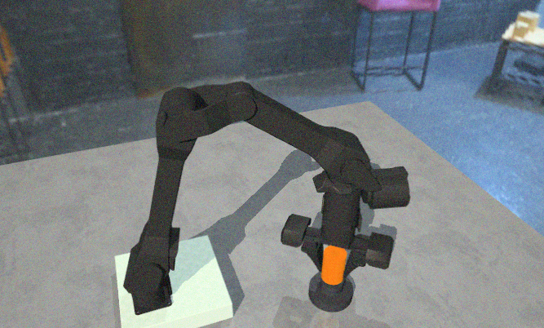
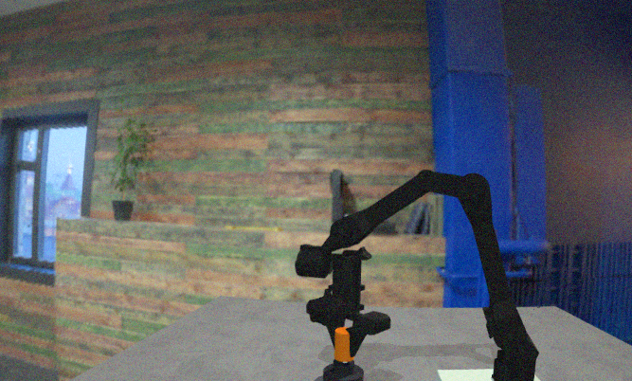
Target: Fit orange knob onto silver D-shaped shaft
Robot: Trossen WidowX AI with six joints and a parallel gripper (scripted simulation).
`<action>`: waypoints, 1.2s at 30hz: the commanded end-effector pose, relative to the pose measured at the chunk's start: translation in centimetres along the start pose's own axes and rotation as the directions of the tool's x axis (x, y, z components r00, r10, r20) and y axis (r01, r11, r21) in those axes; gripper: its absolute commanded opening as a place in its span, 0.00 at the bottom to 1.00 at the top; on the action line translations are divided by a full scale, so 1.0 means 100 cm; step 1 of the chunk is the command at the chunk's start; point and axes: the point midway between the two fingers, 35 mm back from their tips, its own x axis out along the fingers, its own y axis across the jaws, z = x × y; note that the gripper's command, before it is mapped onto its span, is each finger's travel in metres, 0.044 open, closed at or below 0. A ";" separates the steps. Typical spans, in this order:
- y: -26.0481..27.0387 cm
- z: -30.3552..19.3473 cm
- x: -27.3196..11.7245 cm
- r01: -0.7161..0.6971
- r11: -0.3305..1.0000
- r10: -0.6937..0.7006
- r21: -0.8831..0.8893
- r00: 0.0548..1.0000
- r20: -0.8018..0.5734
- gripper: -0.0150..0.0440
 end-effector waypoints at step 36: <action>0.000 0.000 0.008 0.000 1.000 0.000 0.000 1.000 0.000 1.00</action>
